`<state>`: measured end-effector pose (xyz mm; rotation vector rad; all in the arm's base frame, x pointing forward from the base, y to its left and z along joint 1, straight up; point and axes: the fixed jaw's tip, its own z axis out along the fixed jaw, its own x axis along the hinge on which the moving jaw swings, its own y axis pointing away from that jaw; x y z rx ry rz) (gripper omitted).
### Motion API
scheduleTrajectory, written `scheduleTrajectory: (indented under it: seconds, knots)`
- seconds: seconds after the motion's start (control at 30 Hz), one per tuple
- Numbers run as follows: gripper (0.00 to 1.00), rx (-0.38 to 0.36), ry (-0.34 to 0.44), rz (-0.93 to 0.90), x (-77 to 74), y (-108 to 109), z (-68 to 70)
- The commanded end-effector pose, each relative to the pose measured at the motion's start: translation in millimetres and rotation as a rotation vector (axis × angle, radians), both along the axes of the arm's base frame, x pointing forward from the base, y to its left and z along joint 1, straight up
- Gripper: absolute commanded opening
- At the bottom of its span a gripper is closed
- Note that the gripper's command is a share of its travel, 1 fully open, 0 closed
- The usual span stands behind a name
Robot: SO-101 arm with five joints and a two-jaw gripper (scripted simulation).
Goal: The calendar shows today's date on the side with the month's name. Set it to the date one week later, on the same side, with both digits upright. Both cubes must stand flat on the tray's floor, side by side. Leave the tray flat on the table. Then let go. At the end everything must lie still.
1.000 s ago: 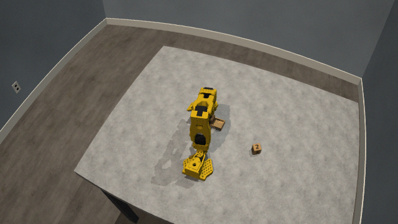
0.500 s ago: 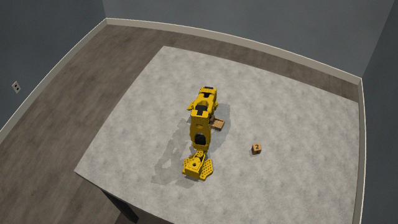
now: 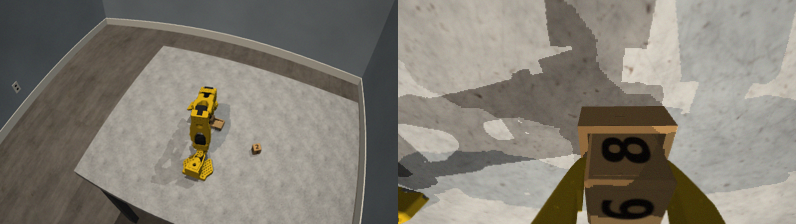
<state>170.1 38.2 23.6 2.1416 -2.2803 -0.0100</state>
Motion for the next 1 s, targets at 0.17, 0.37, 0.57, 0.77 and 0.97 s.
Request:
scheduleTrajectory:
  seconds: [0.17, 0.37, 0.57, 0.77, 0.97]
  knots:
    - [0.00, 0.008, -0.032, -0.001, 6.3, 0, 4.9]
    - [0.00, 0.008, -0.032, -0.001, 6.5, 1, 6.6]
    - [0.00, 0.008, -0.032, -0.001, 6.8, 1, 17.8]
    - [0.00, 0.008, -0.032, -0.001, 6.3, 1, 29.8]
    - [0.00, 0.008, -0.032, -0.001, 3.8, 1, 46.8]
